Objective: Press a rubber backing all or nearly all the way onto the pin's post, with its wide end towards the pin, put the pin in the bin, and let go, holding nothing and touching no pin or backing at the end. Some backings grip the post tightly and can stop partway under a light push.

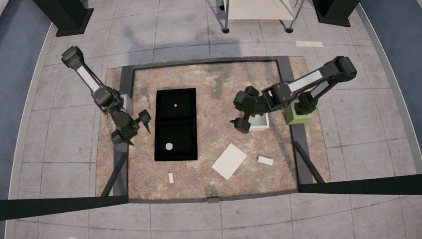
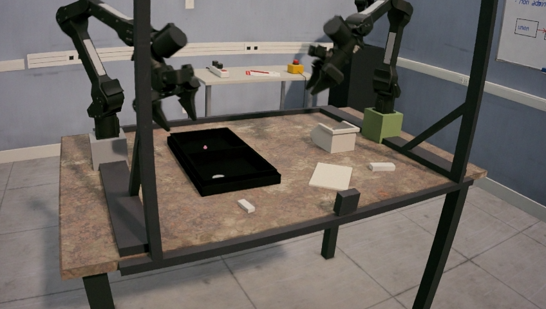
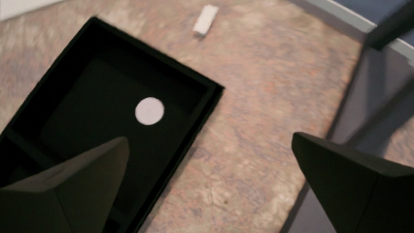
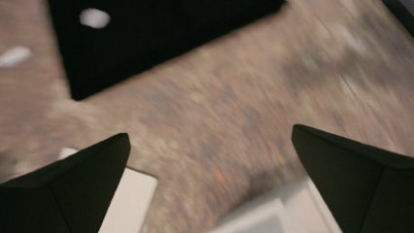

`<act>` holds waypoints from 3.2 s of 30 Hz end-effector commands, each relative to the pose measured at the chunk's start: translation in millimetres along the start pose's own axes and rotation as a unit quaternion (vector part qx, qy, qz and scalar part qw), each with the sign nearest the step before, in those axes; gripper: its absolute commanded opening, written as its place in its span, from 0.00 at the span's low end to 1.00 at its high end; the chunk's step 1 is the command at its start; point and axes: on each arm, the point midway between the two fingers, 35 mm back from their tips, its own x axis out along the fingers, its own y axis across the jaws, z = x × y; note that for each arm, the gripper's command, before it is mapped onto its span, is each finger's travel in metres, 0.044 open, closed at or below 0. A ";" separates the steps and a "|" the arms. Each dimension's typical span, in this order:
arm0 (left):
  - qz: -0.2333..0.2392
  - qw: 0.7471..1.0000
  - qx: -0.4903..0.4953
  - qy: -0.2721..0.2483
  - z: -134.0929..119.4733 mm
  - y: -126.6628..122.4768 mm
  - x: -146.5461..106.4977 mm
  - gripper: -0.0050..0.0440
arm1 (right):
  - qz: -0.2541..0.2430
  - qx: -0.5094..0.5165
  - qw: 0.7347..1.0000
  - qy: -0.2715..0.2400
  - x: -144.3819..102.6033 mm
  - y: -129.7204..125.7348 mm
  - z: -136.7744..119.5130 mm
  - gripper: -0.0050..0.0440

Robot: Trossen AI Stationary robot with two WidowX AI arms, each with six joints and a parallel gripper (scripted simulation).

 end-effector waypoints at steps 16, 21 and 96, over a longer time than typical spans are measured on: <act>0.058 0.984 -0.139 0.097 31.7 55.4 45.9 1.00 | 0.176 -0.195 0.947 -0.185 -56.1 52.1 125.8 1.00; 0.058 0.983 -0.142 0.104 30.7 56.2 49.0 1.00 | 0.176 -0.195 0.946 -0.187 -57.3 52.5 127.3 1.00; 0.086 0.950 -0.205 0.220 -114.9 212.9 11.6 0.37 | -0.061 0.028 0.979 -0.192 -55.4 35.2 120.1 1.00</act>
